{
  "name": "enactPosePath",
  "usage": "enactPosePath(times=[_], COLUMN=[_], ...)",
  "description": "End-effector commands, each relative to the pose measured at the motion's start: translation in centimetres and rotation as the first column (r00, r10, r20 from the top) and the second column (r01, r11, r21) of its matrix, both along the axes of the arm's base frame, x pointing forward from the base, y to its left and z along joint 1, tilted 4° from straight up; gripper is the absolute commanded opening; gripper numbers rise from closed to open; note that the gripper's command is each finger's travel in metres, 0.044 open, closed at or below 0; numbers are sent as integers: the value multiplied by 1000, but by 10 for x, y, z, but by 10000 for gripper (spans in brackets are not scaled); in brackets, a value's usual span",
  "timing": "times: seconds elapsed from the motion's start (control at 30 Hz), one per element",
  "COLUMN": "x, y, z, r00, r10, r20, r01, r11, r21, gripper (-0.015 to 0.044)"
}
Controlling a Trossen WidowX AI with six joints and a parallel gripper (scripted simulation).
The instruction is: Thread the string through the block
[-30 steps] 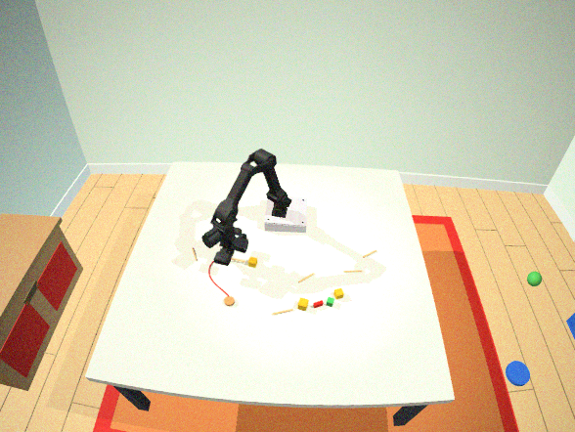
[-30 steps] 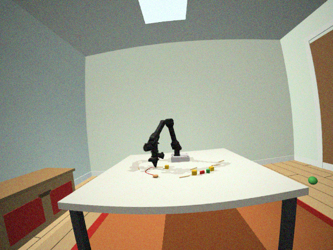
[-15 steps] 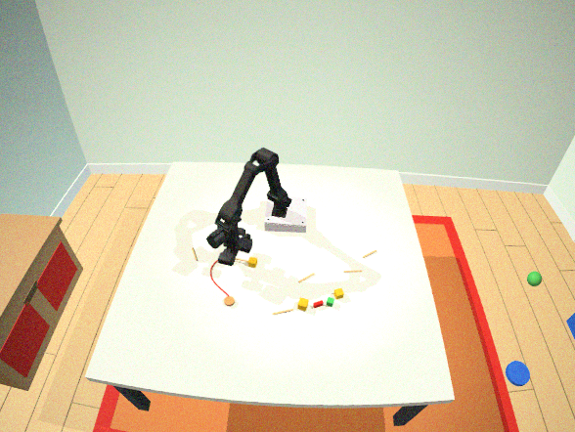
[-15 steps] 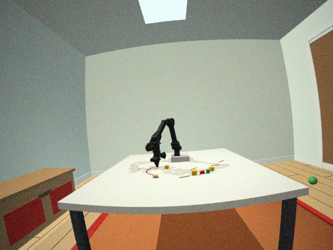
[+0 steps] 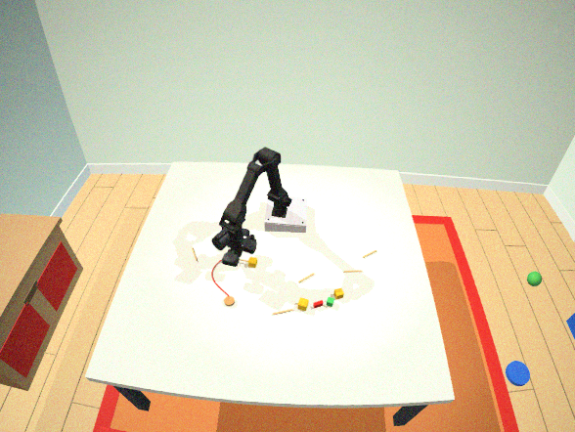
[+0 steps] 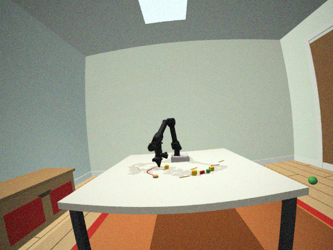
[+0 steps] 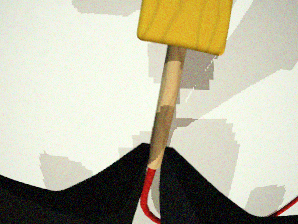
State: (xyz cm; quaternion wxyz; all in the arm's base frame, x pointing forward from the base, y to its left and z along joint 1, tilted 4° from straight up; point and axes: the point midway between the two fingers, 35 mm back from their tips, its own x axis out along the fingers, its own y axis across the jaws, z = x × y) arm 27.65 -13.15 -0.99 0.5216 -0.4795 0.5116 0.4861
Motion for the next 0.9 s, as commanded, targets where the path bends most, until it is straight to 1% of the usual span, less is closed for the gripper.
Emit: enactPosePath(times=[0.0,0.87], x=[-1,1], y=[6,41], z=[1,3], r00=[1000,1000], r10=[-1,-1], r20=[3,3], r01=[1,1], r11=[1000,1000], r21=[1,3], gripper=[0,0])
